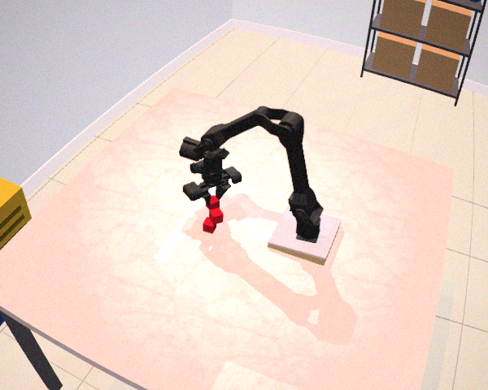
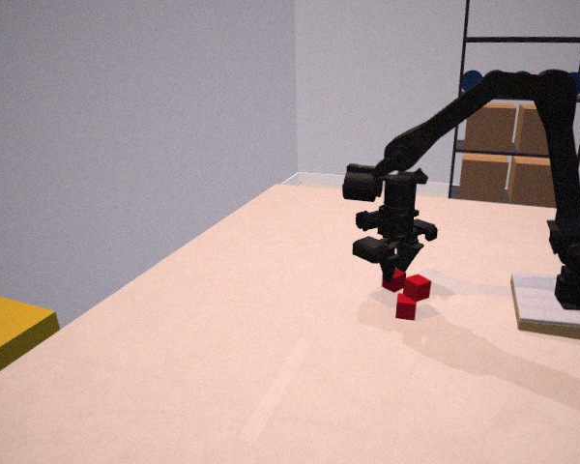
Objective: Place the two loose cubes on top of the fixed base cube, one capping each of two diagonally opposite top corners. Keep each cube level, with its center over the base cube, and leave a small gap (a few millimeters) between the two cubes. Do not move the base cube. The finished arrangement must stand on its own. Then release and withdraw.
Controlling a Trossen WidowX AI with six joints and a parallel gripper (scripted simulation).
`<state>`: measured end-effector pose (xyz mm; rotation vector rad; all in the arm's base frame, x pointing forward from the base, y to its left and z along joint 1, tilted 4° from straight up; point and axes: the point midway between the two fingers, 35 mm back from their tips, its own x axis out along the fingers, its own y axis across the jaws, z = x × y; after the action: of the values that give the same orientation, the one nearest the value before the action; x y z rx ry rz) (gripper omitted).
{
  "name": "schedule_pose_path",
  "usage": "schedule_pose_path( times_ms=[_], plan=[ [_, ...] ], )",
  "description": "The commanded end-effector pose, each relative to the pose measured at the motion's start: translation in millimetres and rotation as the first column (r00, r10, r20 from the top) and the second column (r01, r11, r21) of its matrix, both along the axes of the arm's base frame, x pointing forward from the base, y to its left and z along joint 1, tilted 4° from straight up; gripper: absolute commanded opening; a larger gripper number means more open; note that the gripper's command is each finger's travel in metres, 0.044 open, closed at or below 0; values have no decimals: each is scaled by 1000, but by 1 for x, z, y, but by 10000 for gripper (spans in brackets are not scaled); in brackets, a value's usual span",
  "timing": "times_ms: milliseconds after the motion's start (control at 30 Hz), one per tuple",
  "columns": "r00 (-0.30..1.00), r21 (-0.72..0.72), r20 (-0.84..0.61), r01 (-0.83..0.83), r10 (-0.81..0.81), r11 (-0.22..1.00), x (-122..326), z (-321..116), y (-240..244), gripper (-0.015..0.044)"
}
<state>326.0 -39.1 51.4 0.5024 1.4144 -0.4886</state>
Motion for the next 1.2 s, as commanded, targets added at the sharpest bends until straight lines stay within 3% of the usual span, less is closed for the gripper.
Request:
schedule_pose_path(
  times_ms=[0, 1167],
  plan=[
    [1000, 3, -2, 2, -2, 1000, 1, 6, 0, 105],
    [1000, 4, -2, 2, -2, 1000, -10, 108, 2, 105]
  ],
)
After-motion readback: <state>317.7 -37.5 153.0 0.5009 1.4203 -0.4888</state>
